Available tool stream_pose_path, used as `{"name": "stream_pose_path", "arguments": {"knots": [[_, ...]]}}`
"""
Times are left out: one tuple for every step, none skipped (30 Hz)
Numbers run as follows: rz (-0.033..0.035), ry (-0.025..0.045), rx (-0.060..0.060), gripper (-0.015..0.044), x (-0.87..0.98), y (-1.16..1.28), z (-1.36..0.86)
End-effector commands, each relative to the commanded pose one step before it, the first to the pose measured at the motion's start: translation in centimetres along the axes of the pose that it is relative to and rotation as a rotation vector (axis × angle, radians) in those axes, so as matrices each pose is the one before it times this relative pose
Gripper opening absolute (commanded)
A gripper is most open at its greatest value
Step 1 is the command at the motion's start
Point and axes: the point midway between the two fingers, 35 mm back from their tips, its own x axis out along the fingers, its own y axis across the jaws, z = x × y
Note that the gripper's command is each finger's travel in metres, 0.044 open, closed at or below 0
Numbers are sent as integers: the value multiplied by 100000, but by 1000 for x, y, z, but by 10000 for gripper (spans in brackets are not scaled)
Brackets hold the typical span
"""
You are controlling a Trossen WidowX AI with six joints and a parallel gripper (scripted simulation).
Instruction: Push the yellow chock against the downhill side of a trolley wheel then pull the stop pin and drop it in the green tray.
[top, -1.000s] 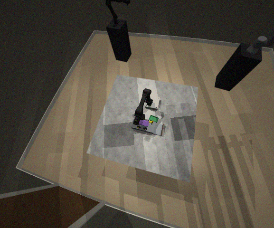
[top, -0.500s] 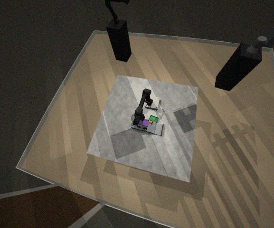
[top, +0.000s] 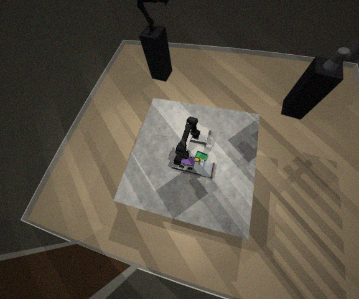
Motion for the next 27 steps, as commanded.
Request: {"name": "stream_pose_path", "arguments": {"knots": [[157, -122, -530, 190, 387, 84, 57], [-93, 121, 526, 164, -282, -62, -55], [0, 0, 0, 138, 0, 0, 0], [0, 0, 0, 111, 0, 0, 0], [0, 0, 0, 85, 0, 0, 0], [0, 0, 0, 59, 0, 0, 0], [0, 0, 0, 52, 0, 0, 0], [0, 0, 0, 45, 0, 0, 0], [0, 0, 0, 39, 0, 0, 0], [0, 0, 0, 32, 0, 0, 0], [0, 0, 0, 25, 0, 0, 0], [0, 0, 0, 19, 0, 0, 0], [0, 0, 0, 12, 0, 0, 0], [0, 0, 0, 5, 0, 0, 0], [3, -4, -17, 0, -18, 1, -3], [6, -9, -35, 0, -36, 3, -7], [8, -11, -46, 0, -48, 3, -10], [10, -15, -60, 0, -64, 4, -13], [11, -15, -62, 0, -69, 3, -14], [12, -17, -70, 0, -82, 3, -17], [14, -20, -82, 0, -106, 9, -21], [12, -16, -62, 0, -99, 19, -17], [10, -12, -46, 0, -101, 30, -13], [6, -7, -24, 0, -85, 31, -7], [4, -4, -11, 0, -74, 29, -5], [3, -3, -6, 0, -70, 25, -3], [2, -2, -3, 0, -69, 15, -3]]}}
